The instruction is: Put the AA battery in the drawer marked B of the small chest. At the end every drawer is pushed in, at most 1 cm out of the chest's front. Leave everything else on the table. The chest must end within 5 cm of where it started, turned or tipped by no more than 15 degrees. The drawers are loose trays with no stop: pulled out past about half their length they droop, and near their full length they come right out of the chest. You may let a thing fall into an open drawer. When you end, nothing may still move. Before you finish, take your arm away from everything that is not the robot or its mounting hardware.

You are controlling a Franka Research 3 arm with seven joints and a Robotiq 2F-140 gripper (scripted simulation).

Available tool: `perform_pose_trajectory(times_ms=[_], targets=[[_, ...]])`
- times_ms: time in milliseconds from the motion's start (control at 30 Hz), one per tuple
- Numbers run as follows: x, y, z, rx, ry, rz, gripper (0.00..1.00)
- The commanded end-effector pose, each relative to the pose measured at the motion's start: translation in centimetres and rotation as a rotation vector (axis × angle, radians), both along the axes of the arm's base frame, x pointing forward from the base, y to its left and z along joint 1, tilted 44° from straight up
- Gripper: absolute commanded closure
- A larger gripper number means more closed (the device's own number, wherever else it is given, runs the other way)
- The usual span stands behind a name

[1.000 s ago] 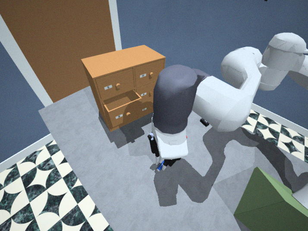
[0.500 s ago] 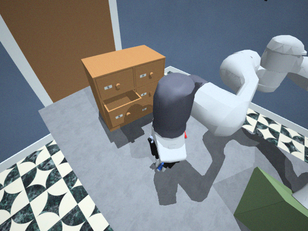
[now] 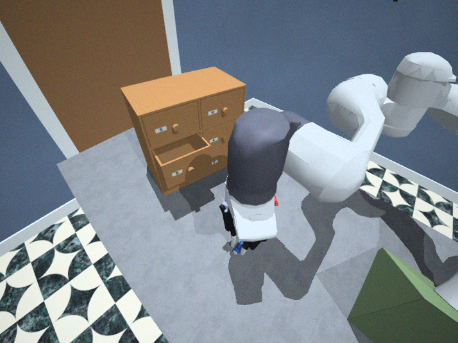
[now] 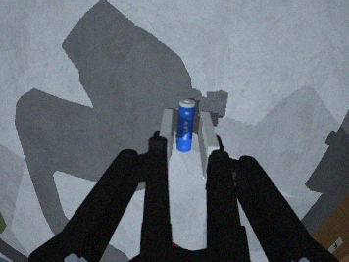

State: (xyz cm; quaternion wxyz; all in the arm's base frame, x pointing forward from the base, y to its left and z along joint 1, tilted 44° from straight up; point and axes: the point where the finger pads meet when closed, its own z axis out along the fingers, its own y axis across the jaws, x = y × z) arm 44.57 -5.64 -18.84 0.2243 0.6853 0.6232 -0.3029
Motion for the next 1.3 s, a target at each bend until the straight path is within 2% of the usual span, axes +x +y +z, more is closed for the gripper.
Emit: perform_pose_trajectory(times_ms=[0,67,100,800,900,1100,1267], targets=[[0.1,-0.1,-0.2,0.003,0.002,0.004,0.83],[0.1,-0.1,-0.2,0.003,0.002,0.004,0.83],[0.1,-0.1,-0.2,0.003,0.002,0.004,0.94],[0.1,0.1,0.0,0.003,0.002,0.004,0.94],[0.4,1.3,1.3,0.003,0.002,0.004,0.94],[1.3,5.9,6.1,0.003,0.002,0.004,0.94],[1.4,6.7,7.0,0.003,0.002,0.004,0.94]])
